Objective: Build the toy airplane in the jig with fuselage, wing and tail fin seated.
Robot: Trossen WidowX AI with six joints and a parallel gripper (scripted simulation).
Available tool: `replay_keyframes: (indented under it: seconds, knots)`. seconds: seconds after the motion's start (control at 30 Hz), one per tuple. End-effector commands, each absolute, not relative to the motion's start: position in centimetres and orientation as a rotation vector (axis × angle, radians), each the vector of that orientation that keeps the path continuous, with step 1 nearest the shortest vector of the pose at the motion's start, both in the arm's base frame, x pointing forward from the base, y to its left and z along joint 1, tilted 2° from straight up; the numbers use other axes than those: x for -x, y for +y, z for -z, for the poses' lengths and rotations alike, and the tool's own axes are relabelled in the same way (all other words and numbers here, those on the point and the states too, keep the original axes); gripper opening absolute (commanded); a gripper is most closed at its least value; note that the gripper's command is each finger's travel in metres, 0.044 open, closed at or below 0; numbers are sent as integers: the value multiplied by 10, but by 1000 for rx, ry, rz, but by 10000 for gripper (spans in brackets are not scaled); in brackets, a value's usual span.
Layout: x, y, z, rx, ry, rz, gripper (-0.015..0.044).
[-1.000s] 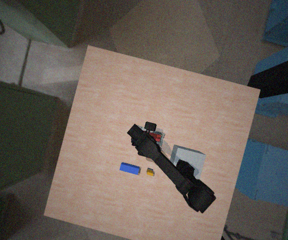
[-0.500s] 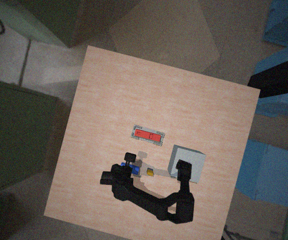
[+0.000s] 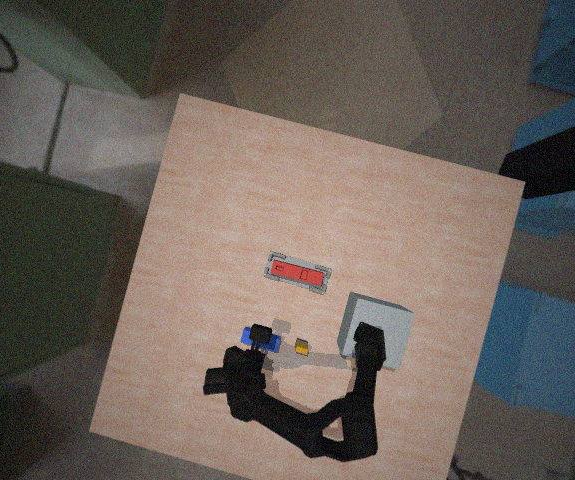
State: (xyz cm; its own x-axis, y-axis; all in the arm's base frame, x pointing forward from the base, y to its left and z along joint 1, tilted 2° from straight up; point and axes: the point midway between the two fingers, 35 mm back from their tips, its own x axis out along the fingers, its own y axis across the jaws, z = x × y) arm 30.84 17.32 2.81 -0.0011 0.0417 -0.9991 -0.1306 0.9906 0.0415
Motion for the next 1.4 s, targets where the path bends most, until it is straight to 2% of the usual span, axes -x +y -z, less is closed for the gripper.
replay_keyframes:
  seconds: [0.0, 1.1, 1.37]
  knots:
    - [-308, 175, -21, 63, 1564, -133, 440]
    - [-308, 177, 34, 63, 1564, -133, 440]
    - [-308, 177, 34, 63, 1564, -133, 230]
